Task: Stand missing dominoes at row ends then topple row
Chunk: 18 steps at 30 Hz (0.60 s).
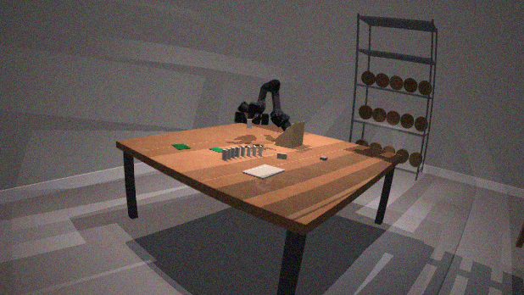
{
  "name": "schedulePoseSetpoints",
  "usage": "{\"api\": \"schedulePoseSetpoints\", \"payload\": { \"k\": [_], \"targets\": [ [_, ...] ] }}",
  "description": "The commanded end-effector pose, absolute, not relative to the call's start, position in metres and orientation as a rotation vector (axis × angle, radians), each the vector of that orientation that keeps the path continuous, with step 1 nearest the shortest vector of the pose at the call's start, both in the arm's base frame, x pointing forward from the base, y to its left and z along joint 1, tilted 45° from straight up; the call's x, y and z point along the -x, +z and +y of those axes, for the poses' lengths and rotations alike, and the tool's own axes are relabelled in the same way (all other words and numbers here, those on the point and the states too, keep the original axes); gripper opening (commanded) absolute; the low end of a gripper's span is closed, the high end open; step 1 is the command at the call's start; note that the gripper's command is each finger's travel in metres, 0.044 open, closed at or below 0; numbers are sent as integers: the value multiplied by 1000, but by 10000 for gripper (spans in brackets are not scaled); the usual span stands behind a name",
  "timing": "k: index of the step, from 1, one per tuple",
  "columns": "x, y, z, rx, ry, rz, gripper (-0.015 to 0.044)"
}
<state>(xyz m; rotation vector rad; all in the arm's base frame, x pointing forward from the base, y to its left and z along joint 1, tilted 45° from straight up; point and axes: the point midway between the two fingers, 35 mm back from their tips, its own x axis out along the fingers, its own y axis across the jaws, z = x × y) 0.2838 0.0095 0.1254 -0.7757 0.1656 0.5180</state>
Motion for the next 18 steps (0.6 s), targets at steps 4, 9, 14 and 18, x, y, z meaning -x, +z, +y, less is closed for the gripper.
{"api": "schedulePoseSetpoints", "payload": {
  "k": [4,9,14,18],
  "targets": [
    [-282,125,10,783,523,156,107],
    [-282,125,10,783,523,156,107],
    [-283,124,9,783,523,157,107],
    [-286,118,3,786,525,161,107]
  ]
}}
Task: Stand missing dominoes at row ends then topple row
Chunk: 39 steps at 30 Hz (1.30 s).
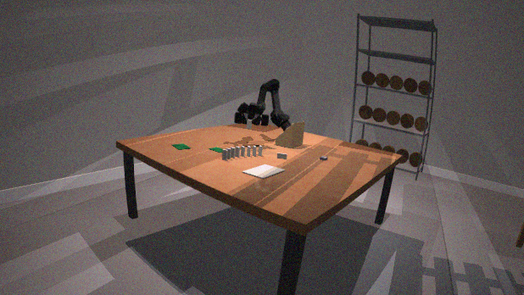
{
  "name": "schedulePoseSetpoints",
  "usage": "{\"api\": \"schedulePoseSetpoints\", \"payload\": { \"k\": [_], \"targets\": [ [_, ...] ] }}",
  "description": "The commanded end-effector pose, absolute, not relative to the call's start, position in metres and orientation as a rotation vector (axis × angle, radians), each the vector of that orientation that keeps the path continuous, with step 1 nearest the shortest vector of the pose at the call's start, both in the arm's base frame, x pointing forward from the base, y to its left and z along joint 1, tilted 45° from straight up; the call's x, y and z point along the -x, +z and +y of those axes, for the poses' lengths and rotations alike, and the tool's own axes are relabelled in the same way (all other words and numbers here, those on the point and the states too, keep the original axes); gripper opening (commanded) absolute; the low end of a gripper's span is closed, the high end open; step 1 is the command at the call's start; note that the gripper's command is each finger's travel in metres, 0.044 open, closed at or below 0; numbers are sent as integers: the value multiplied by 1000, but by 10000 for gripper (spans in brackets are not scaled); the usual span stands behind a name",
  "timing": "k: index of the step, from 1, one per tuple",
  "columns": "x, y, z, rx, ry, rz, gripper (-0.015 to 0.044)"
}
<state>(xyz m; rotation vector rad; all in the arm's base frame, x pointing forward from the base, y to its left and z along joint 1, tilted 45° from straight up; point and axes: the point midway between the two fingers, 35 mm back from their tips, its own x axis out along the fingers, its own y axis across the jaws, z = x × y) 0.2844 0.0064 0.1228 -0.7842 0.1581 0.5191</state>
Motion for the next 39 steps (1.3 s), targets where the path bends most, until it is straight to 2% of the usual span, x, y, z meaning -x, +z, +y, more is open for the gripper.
{"api": "schedulePoseSetpoints", "payload": {
  "k": [1,39],
  "targets": [
    [-287,117,1,787,525,162,107],
    [-291,48,-64,782,522,168,107]
  ]
}}
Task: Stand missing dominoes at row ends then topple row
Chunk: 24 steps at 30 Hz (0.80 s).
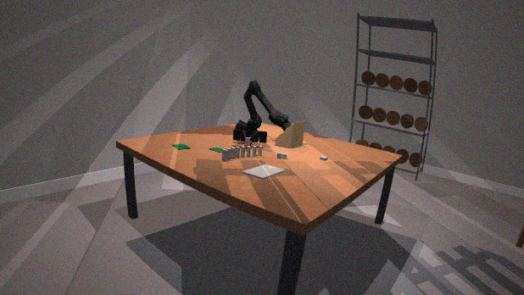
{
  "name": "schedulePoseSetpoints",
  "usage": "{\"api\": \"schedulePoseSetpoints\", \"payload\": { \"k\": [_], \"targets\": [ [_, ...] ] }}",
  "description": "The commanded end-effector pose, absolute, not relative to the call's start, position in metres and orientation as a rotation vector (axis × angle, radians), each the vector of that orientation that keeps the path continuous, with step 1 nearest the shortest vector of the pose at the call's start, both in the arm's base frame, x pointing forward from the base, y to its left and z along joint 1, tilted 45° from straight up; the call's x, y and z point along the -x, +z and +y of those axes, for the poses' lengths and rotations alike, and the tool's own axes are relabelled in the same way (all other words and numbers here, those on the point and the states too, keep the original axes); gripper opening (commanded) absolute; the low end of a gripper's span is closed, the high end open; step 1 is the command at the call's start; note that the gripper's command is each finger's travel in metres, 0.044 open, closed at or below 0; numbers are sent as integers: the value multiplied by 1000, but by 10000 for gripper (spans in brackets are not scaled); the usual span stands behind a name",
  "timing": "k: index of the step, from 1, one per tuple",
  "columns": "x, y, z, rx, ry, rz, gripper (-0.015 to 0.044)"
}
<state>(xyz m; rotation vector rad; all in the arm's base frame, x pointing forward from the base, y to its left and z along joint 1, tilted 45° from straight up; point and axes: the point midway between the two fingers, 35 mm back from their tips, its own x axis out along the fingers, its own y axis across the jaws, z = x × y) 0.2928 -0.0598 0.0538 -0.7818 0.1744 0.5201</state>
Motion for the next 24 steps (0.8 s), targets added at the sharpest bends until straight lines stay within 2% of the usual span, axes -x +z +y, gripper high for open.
{"api": "schedulePoseSetpoints", "payload": {
  "k": [1,14,24],
  "targets": [
    [-291,46,-66,781,521,167,107],
    [-290,43,-68,780,520,166,107],
    [-290,43,-68,780,520,166,370]
  ]
}}
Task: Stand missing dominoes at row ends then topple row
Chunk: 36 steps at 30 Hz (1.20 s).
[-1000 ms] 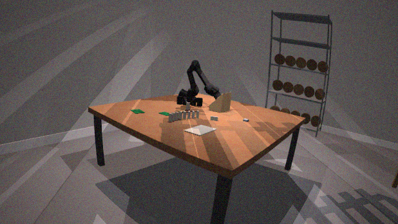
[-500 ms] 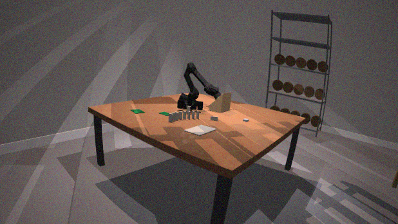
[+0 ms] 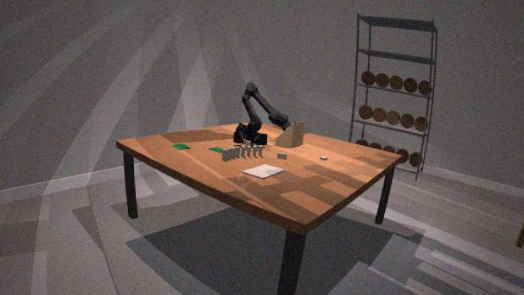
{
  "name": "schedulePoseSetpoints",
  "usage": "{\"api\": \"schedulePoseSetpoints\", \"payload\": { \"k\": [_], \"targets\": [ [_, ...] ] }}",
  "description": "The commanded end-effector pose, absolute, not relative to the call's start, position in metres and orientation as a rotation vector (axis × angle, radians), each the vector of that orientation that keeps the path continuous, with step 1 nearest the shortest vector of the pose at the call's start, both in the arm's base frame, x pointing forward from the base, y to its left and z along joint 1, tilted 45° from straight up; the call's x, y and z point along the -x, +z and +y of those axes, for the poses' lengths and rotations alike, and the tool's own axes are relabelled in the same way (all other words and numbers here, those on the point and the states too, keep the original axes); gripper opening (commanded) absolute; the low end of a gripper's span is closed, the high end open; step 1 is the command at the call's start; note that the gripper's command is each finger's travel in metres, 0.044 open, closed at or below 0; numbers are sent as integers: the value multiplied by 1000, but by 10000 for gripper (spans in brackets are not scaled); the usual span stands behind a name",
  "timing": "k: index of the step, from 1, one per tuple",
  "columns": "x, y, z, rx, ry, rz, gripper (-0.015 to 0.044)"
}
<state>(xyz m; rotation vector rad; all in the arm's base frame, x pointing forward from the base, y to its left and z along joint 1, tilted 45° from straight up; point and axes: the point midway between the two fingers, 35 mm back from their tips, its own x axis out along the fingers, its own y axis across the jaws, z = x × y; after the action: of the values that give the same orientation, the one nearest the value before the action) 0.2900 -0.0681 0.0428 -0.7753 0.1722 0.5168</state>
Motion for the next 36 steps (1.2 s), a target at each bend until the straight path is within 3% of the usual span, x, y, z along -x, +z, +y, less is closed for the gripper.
{"api": "schedulePoseSetpoints", "payload": {
  "k": [1,3,19,28,36],
  "targets": [
    [-290,43,-68,780,520,166,396],
    [-290,43,-68,780,520,166,440],
    [-295,76,-32,744,519,216,440],
    [-352,49,0,537,495,720,440],
    [-342,36,16,561,288,1229,440]
  ]
}}
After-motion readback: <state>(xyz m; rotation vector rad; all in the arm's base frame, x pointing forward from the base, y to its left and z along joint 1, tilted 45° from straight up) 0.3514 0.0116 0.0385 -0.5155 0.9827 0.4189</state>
